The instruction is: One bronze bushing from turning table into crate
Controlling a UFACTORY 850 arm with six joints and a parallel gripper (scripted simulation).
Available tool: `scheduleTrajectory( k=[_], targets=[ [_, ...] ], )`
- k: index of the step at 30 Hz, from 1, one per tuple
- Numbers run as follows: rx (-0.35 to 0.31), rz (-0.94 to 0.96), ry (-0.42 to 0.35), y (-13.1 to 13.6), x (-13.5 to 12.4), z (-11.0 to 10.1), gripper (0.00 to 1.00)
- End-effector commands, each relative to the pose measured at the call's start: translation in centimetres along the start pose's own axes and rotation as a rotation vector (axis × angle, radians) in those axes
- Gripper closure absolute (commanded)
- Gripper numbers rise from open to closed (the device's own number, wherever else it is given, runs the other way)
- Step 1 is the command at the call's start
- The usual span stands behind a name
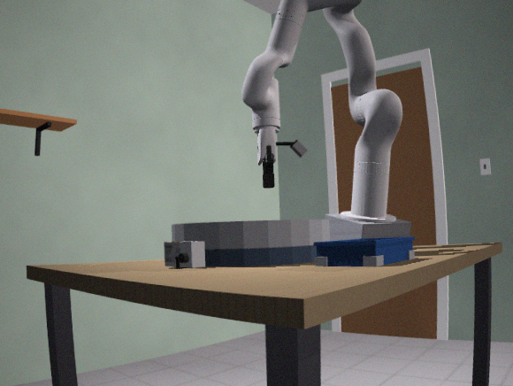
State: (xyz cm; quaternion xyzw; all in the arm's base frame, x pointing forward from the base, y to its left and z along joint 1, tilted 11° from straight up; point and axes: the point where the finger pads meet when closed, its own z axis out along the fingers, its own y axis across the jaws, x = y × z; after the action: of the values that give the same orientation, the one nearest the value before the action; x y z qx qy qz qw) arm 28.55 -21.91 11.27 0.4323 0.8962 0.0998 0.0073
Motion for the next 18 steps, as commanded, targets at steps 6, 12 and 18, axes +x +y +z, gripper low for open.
scheduleTrajectory(
  k=[6,12,18],
  targets=[
    [0.000,0.000,-0.002,0.01,-0.07,-0.05,0.87],
    [0.000,0.000,-0.001,0.01,-0.07,-0.05,0.90],
    [-0.001,0.004,-0.001,0.02,-0.05,-0.03,0.90]
  ],
)
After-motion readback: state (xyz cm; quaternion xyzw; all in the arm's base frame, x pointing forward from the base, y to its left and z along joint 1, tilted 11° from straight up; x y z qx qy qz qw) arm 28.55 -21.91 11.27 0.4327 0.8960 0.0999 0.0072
